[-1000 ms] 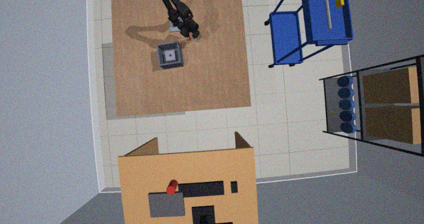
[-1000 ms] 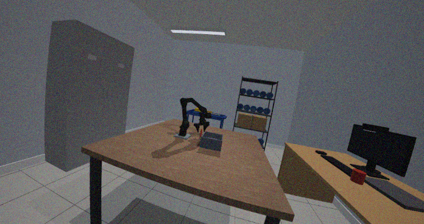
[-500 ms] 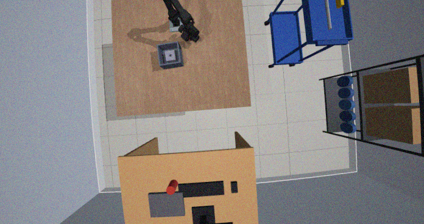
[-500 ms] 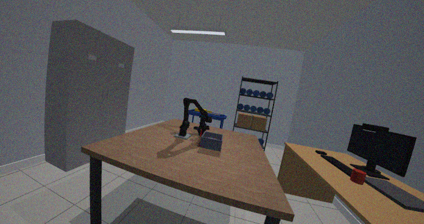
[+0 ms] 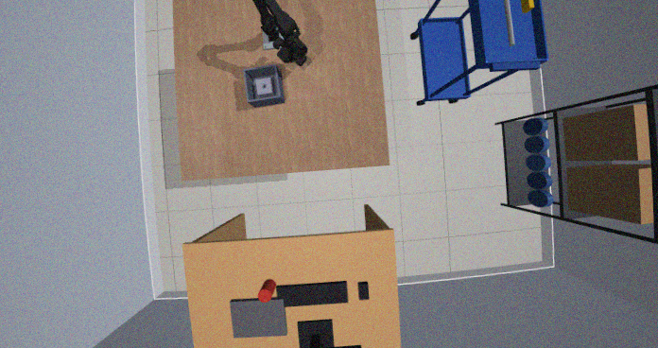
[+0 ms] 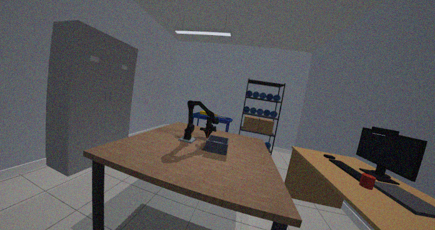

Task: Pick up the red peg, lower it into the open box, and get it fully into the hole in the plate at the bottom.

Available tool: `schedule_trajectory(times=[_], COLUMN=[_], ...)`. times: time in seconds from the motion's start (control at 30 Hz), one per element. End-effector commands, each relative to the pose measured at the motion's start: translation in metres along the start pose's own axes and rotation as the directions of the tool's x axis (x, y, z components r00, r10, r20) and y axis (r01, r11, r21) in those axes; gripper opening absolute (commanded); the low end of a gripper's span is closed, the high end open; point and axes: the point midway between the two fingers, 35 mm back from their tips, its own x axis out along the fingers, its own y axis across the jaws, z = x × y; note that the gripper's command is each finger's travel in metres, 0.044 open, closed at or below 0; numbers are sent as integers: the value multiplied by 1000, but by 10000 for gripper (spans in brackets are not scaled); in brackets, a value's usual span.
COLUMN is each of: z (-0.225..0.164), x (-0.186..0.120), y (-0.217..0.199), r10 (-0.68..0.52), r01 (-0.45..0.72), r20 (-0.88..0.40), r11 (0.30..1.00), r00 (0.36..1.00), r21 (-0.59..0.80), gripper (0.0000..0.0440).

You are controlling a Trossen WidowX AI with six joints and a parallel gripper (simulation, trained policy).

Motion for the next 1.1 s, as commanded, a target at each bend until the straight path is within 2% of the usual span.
schedule_trajectory(times=[0.0, 0.23, 0.43, 0.73, 1.07], z=[15, 46, 72, 116, 162], x=[-21, -56, -67, -71, -58], y=[-1, -4, -10, -19, -29], r10=[19, 42, 35, 18, -8], r01=[-19, -50, -60, -75, -74], r20=[45, 115, 162, 217, 247], r11=[1000, 996, 987, 963, 945], r00=[999, 992, 986, 976, 969], r21=[8, 69, 149, 258, 320], gripper=[0, 0, 1, 0, 0])
